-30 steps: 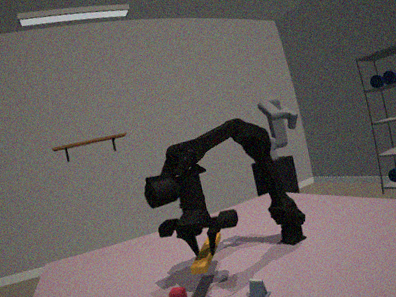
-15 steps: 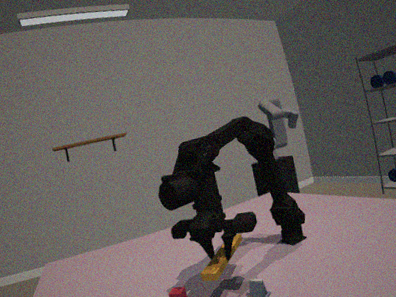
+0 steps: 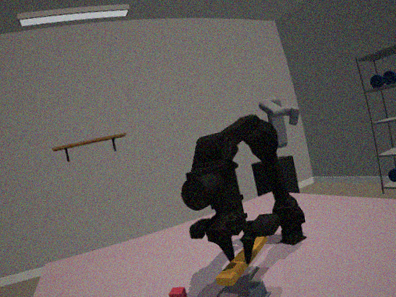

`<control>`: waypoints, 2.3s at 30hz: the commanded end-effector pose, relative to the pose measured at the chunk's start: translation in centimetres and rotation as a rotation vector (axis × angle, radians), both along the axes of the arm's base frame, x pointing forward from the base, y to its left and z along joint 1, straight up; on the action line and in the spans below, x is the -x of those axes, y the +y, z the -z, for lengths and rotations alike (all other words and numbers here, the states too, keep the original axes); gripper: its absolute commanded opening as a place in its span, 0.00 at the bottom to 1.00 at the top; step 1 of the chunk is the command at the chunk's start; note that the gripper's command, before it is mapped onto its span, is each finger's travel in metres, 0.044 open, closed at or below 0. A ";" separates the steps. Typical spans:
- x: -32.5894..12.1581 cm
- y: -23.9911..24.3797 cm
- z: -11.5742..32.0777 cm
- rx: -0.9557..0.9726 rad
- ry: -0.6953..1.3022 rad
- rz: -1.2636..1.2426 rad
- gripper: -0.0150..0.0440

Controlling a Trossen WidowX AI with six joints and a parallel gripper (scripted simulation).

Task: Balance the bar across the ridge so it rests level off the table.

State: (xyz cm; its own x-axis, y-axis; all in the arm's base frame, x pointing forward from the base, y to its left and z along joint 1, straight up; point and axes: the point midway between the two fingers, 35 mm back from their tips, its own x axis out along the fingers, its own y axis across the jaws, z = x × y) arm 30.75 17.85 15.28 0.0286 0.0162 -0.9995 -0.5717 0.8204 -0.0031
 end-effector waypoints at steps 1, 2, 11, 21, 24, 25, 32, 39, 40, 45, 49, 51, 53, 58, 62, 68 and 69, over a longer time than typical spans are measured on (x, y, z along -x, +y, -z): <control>0.4 1.2 -0.1 -0.003 0.001 0.037 0.25; 0.5 1.4 -0.1 -0.003 0.001 0.044 0.25; 0.5 1.6 1.0 -0.003 0.001 0.046 0.25; 0.4 1.6 2.6 -0.003 0.001 0.048 0.25; 0.4 1.6 3.1 -0.003 0.001 0.049 0.25; 0.4 1.6 3.2 -0.003 0.001 0.049 0.25; 0.4 1.5 4.3 -0.003 0.001 0.051 0.25; 0.4 1.5 4.3 -0.003 0.001 0.051 0.25; 0.4 1.5 4.2 -0.003 0.001 0.051 0.25; 0.4 1.5 4.2 -0.003 0.001 0.051 0.25; 0.4 1.5 4.3 -0.003 0.001 0.051 0.25; 0.4 1.5 4.3 -0.003 0.001 0.051 0.25; 0.4 1.5 4.3 -0.003 0.001 0.051 0.25; 0.4 1.5 4.4 -0.003 0.001 0.051 0.25; 0.4 1.5 4.4 -0.003 0.001 0.051 0.25; 0.4 1.5 4.4 -0.003 0.001 0.051 0.25; 0.4 1.5 4.4 -0.003 0.001 0.051 0.25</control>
State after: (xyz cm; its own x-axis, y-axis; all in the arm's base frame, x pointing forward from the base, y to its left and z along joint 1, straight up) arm 30.31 19.30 10.90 0.0281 0.0163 -0.9995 -0.5328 0.8463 -0.0011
